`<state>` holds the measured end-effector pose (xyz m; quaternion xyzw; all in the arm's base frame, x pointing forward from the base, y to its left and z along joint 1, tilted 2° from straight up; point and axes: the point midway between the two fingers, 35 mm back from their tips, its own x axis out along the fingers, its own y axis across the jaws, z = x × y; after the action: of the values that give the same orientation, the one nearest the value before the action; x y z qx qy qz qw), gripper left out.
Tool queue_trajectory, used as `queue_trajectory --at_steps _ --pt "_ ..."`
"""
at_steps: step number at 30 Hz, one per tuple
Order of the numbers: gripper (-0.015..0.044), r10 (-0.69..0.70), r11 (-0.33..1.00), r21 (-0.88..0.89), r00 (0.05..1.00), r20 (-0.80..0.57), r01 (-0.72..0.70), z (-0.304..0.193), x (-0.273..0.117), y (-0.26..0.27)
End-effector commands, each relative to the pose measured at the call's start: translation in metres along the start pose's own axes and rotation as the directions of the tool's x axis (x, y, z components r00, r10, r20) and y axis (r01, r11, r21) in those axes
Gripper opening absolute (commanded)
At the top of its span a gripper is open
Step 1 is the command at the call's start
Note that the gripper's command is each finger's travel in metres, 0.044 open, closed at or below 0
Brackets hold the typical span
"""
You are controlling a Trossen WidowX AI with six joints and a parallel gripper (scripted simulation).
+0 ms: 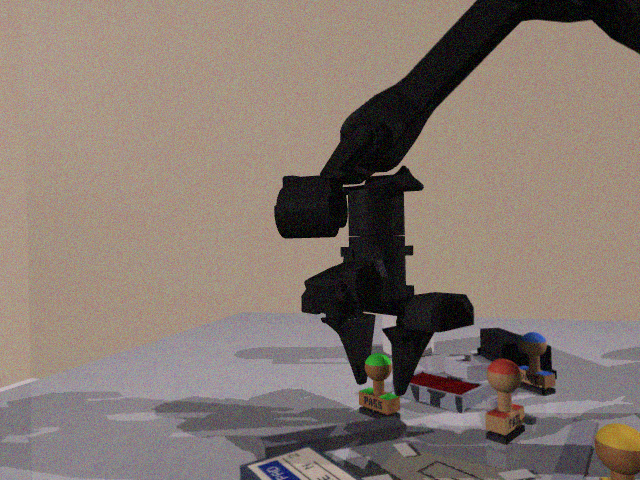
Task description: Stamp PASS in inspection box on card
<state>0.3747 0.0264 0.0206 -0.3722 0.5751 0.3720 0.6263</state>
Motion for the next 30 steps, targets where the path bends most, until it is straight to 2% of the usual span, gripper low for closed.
queue_trajectory --at_steps 1,4,7,30 --pt "0.0258 -0.008 1.000 -0.001 1.000 0.006 0.008 0.004 -0.037 -0.006" --pt "0.0258 -0.005 1.000 -0.001 1.000 0.006 0.005 0.003 -0.090 -0.004" --pt "0.0258 -0.003 1.000 -0.002 1.000 0.005 0.003 0.002 -0.114 0.000" --pt "0.0258 -0.006 1.000 0.003 1.000 0.003 0.006 0.001 -0.114 0.000"
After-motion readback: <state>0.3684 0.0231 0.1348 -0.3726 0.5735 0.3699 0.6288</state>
